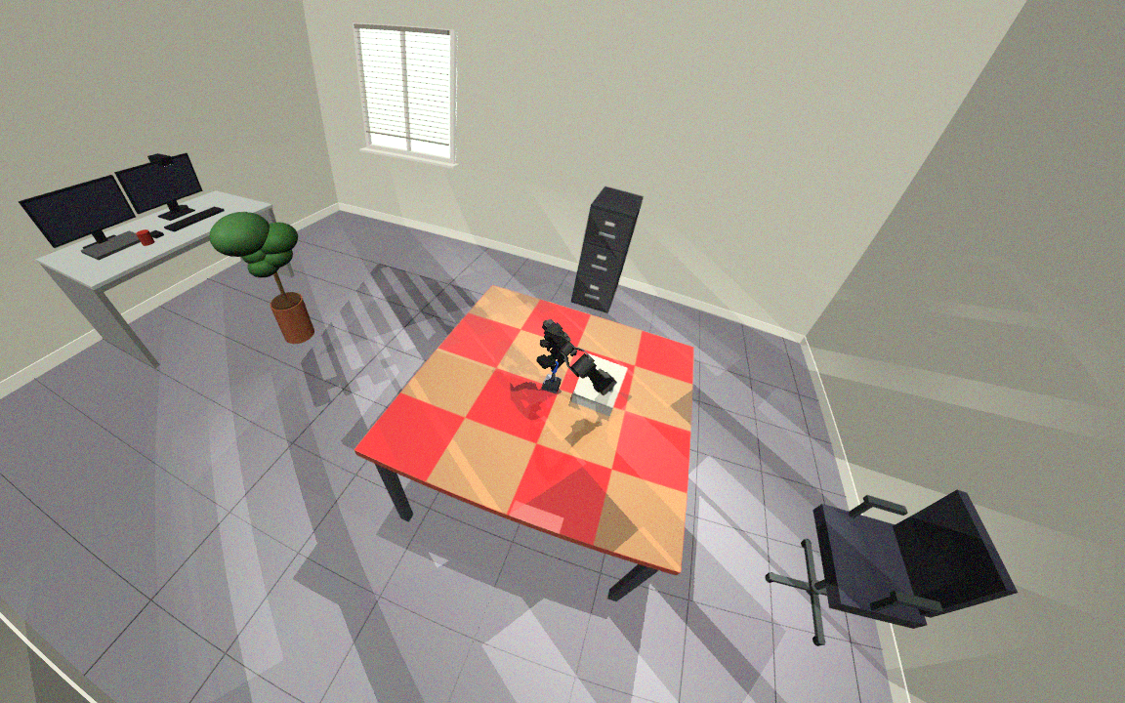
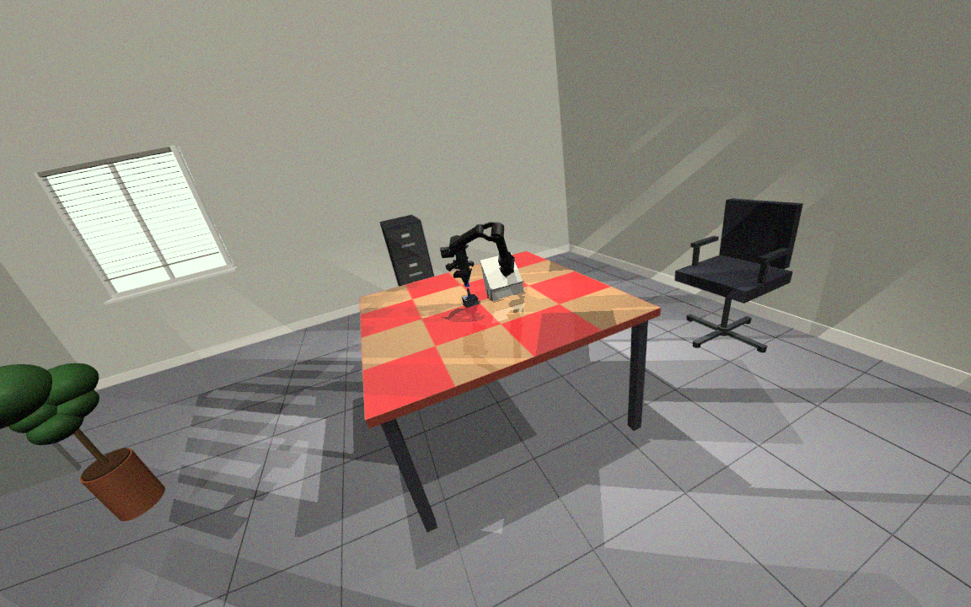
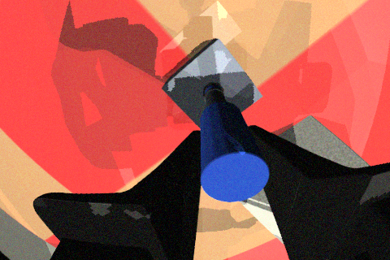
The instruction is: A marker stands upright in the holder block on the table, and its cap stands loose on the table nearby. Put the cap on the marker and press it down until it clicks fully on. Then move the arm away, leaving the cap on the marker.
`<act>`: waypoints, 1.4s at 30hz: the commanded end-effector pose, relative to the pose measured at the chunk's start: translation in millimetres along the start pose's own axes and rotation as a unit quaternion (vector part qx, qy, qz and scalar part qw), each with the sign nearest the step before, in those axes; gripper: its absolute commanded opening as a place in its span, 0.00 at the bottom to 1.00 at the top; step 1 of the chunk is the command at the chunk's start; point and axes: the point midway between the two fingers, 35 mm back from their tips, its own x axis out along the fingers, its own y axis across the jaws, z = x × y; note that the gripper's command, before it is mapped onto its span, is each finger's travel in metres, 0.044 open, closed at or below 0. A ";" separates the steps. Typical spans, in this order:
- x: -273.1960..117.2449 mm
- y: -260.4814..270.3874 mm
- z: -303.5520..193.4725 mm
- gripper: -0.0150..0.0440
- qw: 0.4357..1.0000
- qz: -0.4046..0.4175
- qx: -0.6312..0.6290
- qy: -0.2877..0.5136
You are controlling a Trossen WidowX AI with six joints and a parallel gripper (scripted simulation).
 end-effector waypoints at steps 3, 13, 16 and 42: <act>10.4 0.0 0.0 0.25 1.000 0.002 0.003 0.001; 26.8 0.1 0.0 0.25 1.000 0.002 0.003 0.001; 31.6 0.2 -0.2 0.25 1.000 0.002 0.003 0.001; 47.5 0.0 -1.6 0.57 1.000 0.001 0.001 0.002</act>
